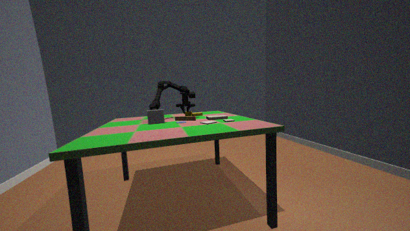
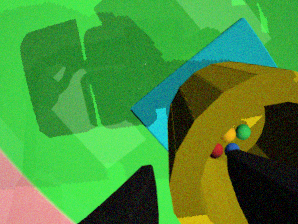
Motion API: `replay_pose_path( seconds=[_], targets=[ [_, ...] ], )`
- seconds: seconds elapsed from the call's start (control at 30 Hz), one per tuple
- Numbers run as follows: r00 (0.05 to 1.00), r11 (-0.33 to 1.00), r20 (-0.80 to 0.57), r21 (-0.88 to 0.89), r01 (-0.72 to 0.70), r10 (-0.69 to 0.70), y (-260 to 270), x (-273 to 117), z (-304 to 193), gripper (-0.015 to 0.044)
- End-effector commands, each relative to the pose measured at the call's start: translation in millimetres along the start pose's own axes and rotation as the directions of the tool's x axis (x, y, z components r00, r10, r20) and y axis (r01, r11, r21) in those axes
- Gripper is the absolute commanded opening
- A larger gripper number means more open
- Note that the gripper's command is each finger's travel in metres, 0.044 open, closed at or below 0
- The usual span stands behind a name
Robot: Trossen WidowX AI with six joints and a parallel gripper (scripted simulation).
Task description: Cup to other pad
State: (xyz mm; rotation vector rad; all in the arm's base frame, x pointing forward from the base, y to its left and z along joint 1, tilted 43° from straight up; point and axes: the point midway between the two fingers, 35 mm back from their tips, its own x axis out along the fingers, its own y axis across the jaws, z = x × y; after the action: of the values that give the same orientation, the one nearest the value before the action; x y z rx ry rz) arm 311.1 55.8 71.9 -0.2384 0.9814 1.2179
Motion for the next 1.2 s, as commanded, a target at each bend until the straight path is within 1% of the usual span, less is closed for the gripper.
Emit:
replay_pose_path(
  seconds=[0.0,0.83,0.87,1.17],
  targets=[
    [1.000,1.000,0.000,-0.004,0.008,-0.008,-1.3,-7.8,0.3,0.0146],
    [1.000,1.000,0.002,0.000,0.007,-0.007,0.7,-41.6,-1.1,0.0146],
    [1.000,1.000,0.003,0.005,0.001,-0.001,0.6,-36.8,-1.2,0.0173],
    [1.000,1.000,0.002,0.005,0.001,-0.001,0.4,-38.6,-1.2,0.0409]
  ],
)
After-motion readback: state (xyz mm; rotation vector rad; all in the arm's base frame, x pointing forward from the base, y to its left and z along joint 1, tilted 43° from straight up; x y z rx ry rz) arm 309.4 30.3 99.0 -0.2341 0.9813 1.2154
